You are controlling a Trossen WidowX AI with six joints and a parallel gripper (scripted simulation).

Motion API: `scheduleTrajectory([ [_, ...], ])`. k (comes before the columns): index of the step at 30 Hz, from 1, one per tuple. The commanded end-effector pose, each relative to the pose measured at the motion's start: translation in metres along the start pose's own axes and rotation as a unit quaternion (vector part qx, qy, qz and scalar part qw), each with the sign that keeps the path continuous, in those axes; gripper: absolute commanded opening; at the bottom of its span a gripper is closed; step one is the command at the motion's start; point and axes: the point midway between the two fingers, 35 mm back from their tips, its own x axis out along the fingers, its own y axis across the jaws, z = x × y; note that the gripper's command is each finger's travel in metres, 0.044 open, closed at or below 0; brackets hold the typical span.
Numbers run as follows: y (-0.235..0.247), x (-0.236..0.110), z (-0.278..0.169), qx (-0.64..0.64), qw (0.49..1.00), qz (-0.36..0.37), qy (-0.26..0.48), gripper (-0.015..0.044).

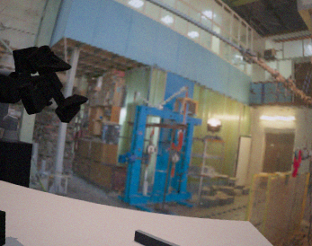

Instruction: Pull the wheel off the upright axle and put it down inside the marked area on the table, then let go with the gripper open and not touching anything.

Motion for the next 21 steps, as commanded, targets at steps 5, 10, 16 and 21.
scheduleTrajectory([
  [5, -0.012, 0.012, -0.011, -0.060, 0.998, -0.004, 0.015, 0.0300],
  [10, -0.047, 0.044, -0.026, -0.199, 0.979, -0.034, 0.036, 0.0300],
  [16, -0.092, 0.088, -0.019, -0.357, 0.928, -0.107, 0.031, 0.0300],
  [21, -0.126, 0.123, 0.009, -0.457, 0.867, -0.197, 0.009, 0.0300],
])
